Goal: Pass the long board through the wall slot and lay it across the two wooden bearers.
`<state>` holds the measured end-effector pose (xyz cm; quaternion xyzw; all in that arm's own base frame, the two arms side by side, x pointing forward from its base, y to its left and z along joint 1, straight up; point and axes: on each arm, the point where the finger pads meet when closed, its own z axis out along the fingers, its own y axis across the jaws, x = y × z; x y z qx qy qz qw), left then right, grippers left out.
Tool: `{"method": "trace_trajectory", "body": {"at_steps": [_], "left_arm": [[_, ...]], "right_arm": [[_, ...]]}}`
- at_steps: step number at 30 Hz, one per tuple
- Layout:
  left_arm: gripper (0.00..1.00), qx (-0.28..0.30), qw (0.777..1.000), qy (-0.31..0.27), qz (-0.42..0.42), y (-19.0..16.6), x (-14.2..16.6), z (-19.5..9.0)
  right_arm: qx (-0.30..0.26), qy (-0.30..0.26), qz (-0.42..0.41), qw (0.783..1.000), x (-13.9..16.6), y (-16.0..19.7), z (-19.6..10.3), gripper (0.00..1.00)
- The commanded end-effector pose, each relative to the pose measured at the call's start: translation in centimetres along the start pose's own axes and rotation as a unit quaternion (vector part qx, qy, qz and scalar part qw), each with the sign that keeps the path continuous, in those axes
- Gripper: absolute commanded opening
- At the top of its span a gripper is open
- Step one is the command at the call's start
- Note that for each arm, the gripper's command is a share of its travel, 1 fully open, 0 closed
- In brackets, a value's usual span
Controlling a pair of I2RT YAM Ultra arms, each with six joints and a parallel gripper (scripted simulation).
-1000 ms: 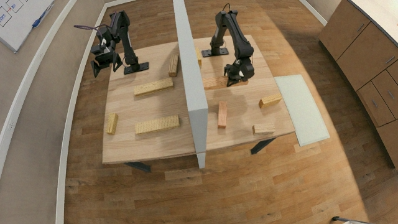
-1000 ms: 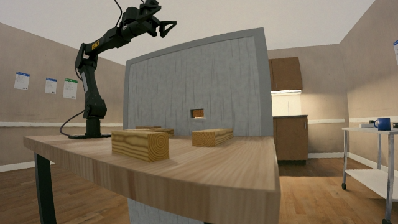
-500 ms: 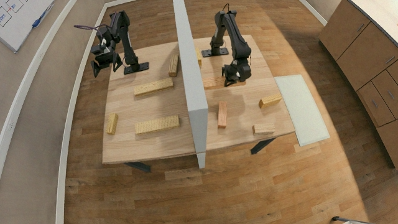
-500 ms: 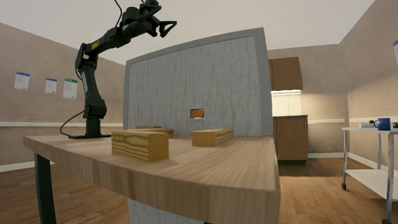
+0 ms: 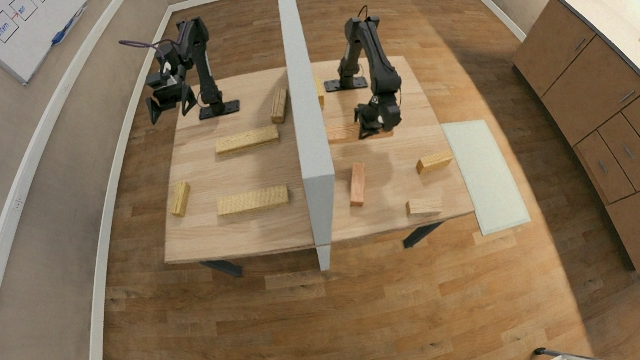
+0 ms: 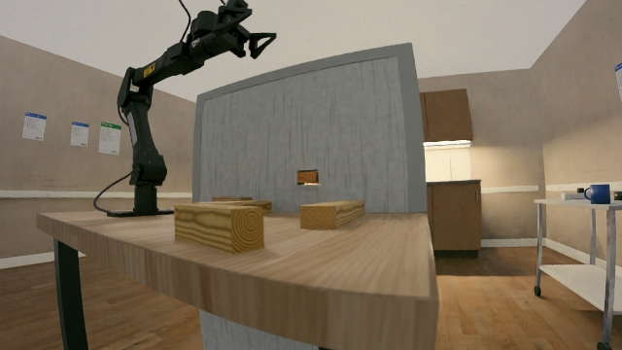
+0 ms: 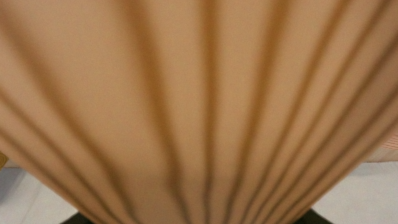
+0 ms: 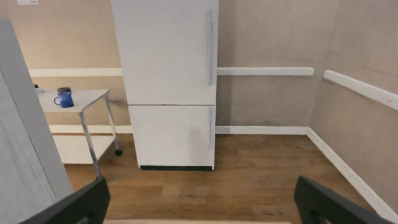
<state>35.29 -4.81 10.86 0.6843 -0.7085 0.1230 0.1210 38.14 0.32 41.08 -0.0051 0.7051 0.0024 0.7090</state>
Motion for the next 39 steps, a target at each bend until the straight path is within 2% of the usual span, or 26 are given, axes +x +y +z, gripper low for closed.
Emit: {"method": "trace_trajectory", "body": {"at_steps": [1, 14, 16, 19, 22, 25, 26, 39], "left_arm": [[0.00, 0.037, 0.999, 0.017, 0.013, -1.1, 1.8, -2.4], [0.00, 0.049, 0.999, 0.017, 0.015, -1.7, 2.7, -2.2], [0.00, 0.020, 1.000, 0.018, 0.003, -0.1, 2.3, -0.6], [0.00, 0.023, 1.000, 0.018, 0.007, -0.3, 2.5, -1.2], [0.00, 0.012, 1.000, 0.019, 0.001, 0.3, 2.5, -0.4], [0.00, 0.045, 0.999, 0.018, 0.005, -1.3, 2.4, -2.0], [0.00, 0.040, 0.999, 0.018, 0.004, -1.2, 2.4, -2.2], [0.00, 0.040, 0.999, 0.018, 0.009, -1.1, 2.8, -2.2]], "right_arm": [[0.006, -0.028, 0.002, 1.000, -2.7, -0.3, -0.9, 1.00], [0.006, -0.028, 0.002, 1.000, -2.7, -0.3, -0.9, 1.00], [0.006, -0.028, 0.002, 1.000, -2.7, -0.3, -0.9, 1.00], [0.006, -0.028, 0.002, 1.000, -2.7, -0.3, -0.9, 1.00], [0.006, -0.028, 0.002, 1.000, -2.7, -0.3, -0.9, 1.00], [0.006, -0.028, 0.002, 1.000, -2.7, -0.3, -0.9, 1.00], [0.006, -0.028, 0.002, 1.000, -2.7, -0.3, -0.9, 1.00], [0.006, -0.028, 0.002, 1.000, -2.7, -0.3, -0.9, 1.00]]}}
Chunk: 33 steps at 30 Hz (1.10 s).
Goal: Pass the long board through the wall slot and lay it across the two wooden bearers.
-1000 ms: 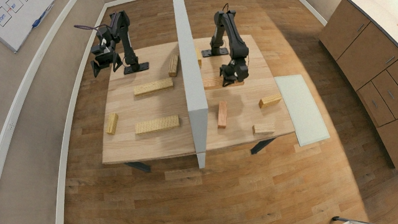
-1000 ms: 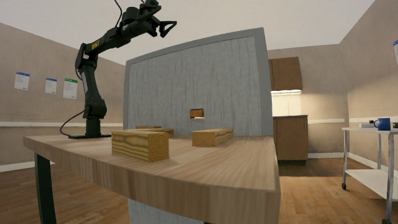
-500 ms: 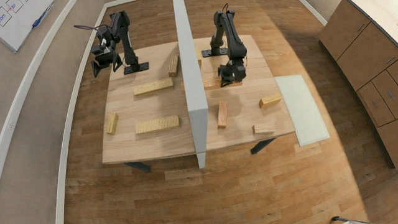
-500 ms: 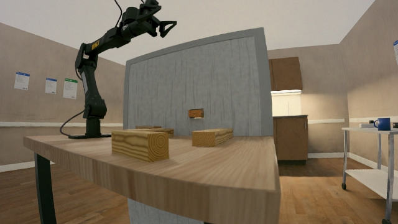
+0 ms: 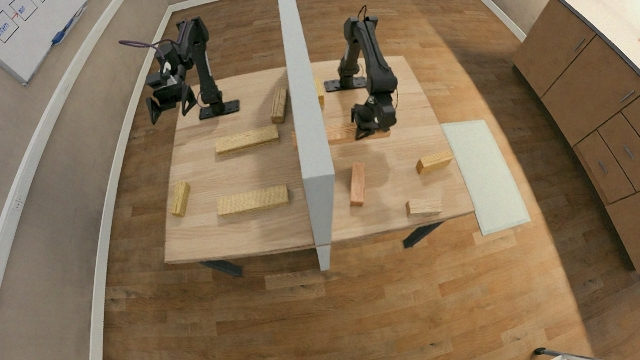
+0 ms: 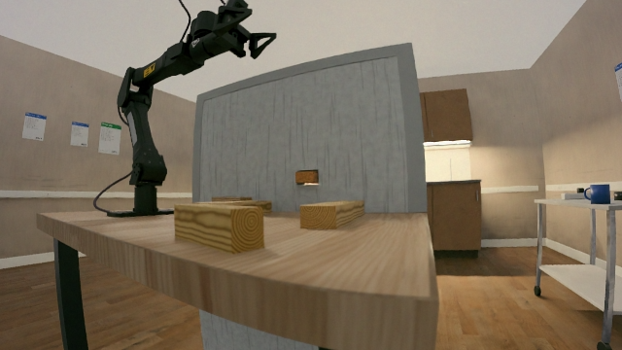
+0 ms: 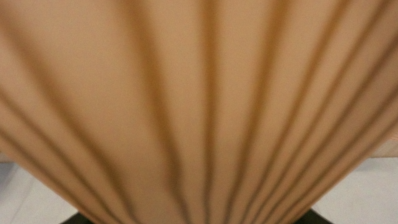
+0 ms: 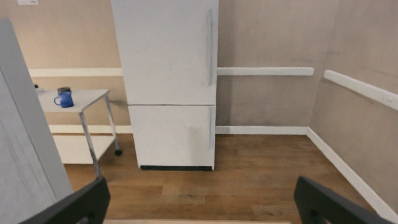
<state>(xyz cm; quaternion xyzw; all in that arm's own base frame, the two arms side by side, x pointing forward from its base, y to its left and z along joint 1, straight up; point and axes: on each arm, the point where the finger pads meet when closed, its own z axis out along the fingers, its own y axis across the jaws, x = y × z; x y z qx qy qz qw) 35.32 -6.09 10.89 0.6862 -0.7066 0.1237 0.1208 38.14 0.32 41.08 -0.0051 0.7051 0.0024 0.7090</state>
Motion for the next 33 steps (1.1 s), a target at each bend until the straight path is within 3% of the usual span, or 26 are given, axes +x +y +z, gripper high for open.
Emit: {"method": "trace_trajectory", "body": {"at_steps": [1, 8, 16, 19, 33], "left_arm": [[0.00, 0.039, 0.999, 0.018, 0.012, -1.0, 1.6, -2.6], [0.00, 0.015, 1.000, 0.018, 0.004, 0.2, 2.4, -0.4], [0.00, 0.015, 1.000, 0.018, 0.001, 0.3, 3.2, -0.1], [0.00, 0.040, 0.999, 0.019, 0.011, -1.0, 4.2, -1.3], [0.00, 0.033, 0.999, 0.018, 0.009, -0.7, 6.0, -0.2]], "right_arm": [[0.006, -0.028, 0.002, 1.000, -2.7, -0.3, -0.9, 1.00], [0.006, -0.028, 0.002, 1.000, -2.7, -0.3, -0.9, 1.00], [0.006, -0.028, 0.002, 1.000, -2.7, -0.3, -0.9, 1.00], [0.006, -0.028, 0.002, 1.000, -2.7, -0.3, -0.9, 1.00], [0.006, -0.028, 0.002, 1.000, -2.7, -0.3, -0.9, 1.00]]}}
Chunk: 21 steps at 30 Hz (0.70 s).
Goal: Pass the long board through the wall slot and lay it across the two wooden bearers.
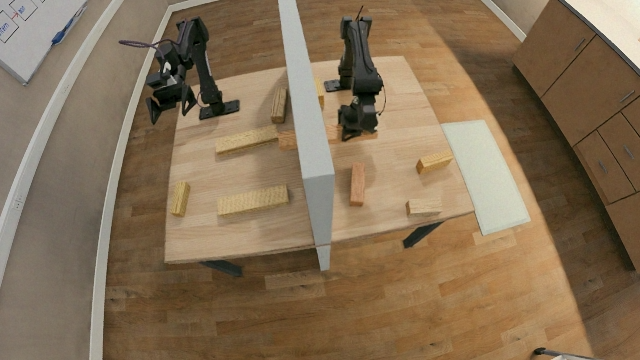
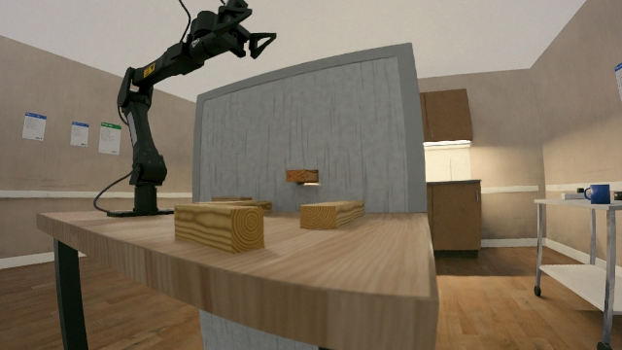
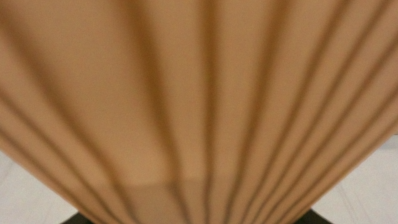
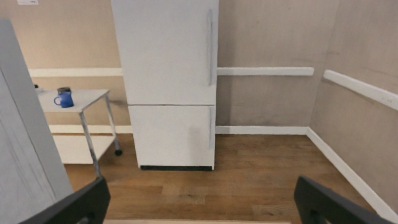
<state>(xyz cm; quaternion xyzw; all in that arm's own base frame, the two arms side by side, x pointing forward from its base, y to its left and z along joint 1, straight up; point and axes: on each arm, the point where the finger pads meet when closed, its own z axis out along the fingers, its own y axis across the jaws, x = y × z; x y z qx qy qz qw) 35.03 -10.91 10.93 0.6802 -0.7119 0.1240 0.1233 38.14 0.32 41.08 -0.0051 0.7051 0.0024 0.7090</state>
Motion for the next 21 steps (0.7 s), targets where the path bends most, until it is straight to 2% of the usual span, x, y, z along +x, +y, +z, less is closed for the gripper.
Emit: {"method": "trace_trajectory", "body": {"at_steps": [1, 15, 17, 21], "left_arm": [[0.00, 0.038, 0.999, 0.016, 0.002, -1.0, 1.6, -1.9], [0.00, 0.046, 0.999, 0.018, 0.013, -1.5, 3.8, -1.8], [0.00, 0.025, 1.000, 0.013, -0.001, -1.7, 3.5, 0.1], [0.00, 0.047, 0.999, 0.018, 0.006, -1.7, 4.7, -1.3]], "right_arm": [[0.006, -0.028, 0.002, 1.000, -2.7, -0.3, -0.9, 1.00], [0.006, -0.028, 0.002, 1.000, -2.7, -0.3, -0.9, 1.00], [0.006, -0.028, 0.002, 1.000, -2.7, -0.3, -0.9, 1.00], [0.006, -0.028, 0.002, 1.000, -2.7, -0.3, -0.9, 1.00]]}}
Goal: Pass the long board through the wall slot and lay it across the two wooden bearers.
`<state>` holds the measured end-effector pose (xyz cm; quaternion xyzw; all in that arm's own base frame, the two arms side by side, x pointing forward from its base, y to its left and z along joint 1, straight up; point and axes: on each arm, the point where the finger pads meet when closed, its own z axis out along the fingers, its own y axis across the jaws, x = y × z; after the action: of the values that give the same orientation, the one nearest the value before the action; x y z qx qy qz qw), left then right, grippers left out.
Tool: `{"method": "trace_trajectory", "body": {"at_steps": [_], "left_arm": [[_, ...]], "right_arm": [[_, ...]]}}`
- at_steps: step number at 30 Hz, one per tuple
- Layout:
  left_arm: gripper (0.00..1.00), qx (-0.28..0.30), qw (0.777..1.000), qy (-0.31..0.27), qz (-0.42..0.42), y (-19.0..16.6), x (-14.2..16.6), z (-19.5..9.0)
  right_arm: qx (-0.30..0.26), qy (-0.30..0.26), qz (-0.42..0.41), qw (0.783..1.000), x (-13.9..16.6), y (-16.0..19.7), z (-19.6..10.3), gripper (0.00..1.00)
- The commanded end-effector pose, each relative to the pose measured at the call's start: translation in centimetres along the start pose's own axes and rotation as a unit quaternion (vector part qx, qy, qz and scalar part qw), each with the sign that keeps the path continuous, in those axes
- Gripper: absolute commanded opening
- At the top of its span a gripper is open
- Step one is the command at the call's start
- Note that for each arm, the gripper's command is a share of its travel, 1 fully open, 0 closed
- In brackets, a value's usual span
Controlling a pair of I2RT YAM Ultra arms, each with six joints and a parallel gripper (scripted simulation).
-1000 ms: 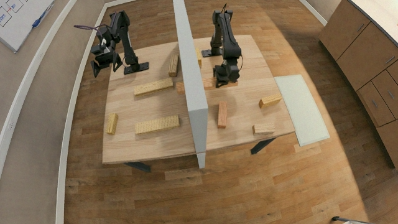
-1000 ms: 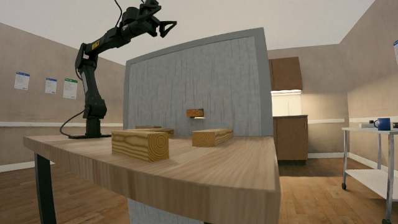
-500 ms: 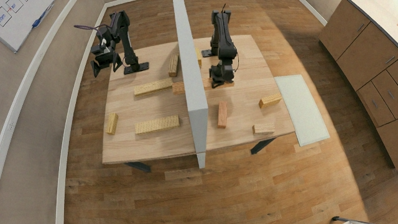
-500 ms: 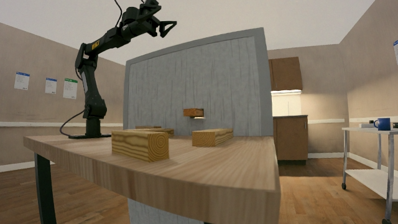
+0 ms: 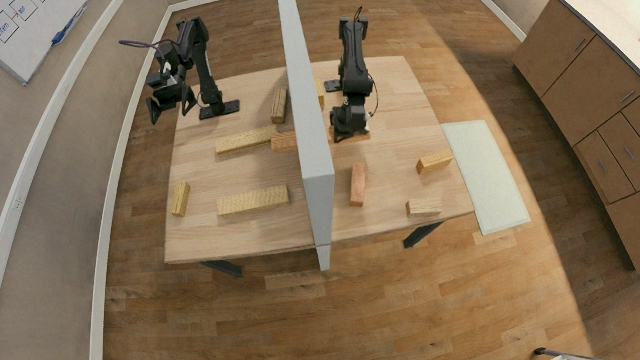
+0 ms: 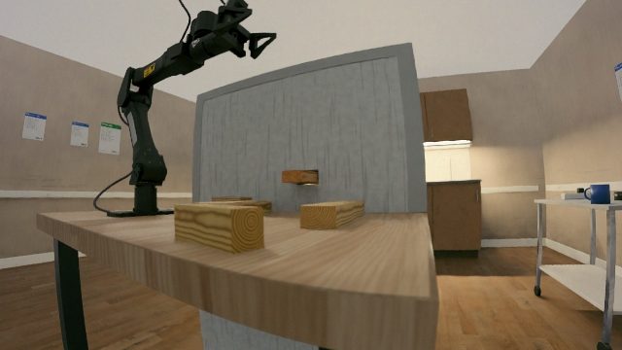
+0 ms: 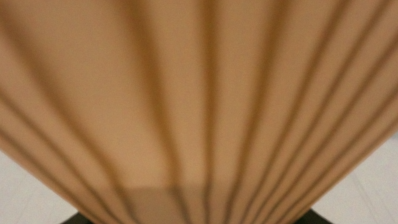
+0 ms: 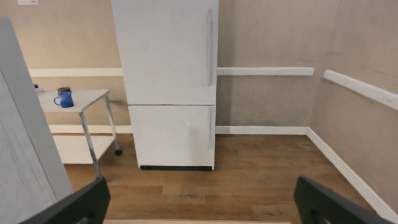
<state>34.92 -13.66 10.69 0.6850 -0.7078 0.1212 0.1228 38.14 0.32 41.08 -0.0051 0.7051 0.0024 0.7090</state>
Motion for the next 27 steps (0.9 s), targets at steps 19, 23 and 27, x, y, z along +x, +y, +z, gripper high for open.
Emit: {"method": "trace_trajectory", "body": {"at_steps": [19, 23, 27], "left_arm": [[0.00, 0.038, 0.999, 0.021, 0.008, -1.6, 4.8, -0.9], [0.00, 0.038, 0.999, 0.022, 0.014, -1.3, 5.3, -1.2], [0.00, 0.044, 0.999, 0.024, 0.017, -1.5, 5.4, -1.5]], "right_arm": [[0.006, -0.028, 0.002, 1.000, -2.7, -0.3, -0.9, 1.00], [0.006, -0.028, 0.002, 1.000, -2.7, -0.3, -0.9, 1.00], [0.006, -0.028, 0.002, 1.000, -2.7, -0.3, -0.9, 1.00]]}}
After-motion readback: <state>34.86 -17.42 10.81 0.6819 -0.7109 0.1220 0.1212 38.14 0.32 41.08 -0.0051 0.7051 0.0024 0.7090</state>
